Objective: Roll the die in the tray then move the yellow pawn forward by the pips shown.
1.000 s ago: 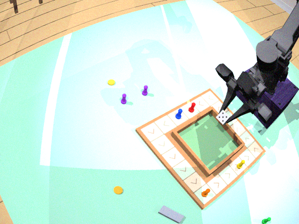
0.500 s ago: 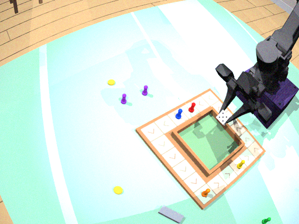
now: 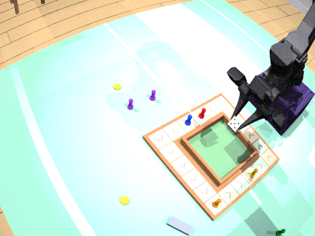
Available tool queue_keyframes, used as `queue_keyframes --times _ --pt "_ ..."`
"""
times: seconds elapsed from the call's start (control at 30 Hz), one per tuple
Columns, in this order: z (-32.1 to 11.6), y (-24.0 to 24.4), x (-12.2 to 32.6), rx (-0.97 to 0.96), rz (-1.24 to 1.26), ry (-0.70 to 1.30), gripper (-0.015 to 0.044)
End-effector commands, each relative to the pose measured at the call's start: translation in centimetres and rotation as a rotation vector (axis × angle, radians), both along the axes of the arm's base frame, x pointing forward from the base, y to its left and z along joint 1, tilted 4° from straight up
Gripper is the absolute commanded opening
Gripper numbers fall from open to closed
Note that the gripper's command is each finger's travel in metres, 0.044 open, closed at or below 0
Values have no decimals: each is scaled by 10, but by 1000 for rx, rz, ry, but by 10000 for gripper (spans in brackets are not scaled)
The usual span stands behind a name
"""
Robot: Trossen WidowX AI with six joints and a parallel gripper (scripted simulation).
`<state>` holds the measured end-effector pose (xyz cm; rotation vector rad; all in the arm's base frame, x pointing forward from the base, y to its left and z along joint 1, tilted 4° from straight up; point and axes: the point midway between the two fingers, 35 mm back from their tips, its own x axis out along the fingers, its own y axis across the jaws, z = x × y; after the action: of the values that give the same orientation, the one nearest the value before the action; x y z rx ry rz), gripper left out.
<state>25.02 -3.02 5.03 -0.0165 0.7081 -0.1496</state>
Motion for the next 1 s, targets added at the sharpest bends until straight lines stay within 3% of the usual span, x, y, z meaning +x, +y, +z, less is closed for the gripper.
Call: queue_keyframes --times 0.0,0.17,0.3,0.97 --pt "0 0 0 0 0 0 210" --pt "38 3 0 -1 -5 6 341" --pt "41 3 0 -1 -5 7 440" --pt "-8 -4 20 109 -61 808 440"
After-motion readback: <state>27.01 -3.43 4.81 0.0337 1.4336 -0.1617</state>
